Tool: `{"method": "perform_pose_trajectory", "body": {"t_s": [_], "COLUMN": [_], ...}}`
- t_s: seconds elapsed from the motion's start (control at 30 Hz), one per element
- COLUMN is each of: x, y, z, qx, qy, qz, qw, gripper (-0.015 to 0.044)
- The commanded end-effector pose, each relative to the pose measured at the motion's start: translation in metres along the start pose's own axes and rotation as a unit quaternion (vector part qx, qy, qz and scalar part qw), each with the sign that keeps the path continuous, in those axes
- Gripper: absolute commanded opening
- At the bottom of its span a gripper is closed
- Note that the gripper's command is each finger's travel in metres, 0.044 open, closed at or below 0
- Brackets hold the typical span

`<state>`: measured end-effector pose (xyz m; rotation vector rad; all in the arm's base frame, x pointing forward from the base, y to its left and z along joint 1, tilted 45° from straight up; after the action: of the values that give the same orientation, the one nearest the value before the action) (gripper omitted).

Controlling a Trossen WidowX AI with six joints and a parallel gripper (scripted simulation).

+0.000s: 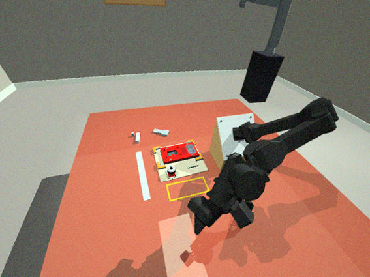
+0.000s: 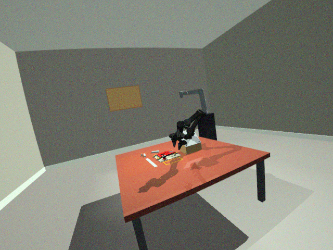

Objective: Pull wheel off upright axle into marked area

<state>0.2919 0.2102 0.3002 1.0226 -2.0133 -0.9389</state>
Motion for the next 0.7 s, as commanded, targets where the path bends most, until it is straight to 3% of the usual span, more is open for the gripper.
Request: {"method": "perform_pose_trajectory", "body": {"t_s": [0.0,0.33,0.53,0.67], "x": [-0.009,-0.008,0.009,0.027], "y": [-0.042,-0.167,-0.236,-0.279], "z": [-0.006,-0.006,0.008,0.024], "qx": [-0.091,-0.377,-0.568,-0.692], "qy": [0.020,0.052,0.058,0.056], "qz": [0.057,0.213,0.286,0.324], "qw": [0.994,0.900,0.770,0.643], "gripper": [0.0300,0.0300,0.0300,0.0300]}}
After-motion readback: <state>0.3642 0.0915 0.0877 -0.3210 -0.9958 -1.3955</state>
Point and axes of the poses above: the point midway between the two fingers, 35 mm back from their tips, its own x axis back along the fingers, its own z axis across the jaws, y = z × x, the point moved 3 cm from there along x, back along the fingers, and after that the axes turned 11 degrees about -x, right-handed, at the moved point
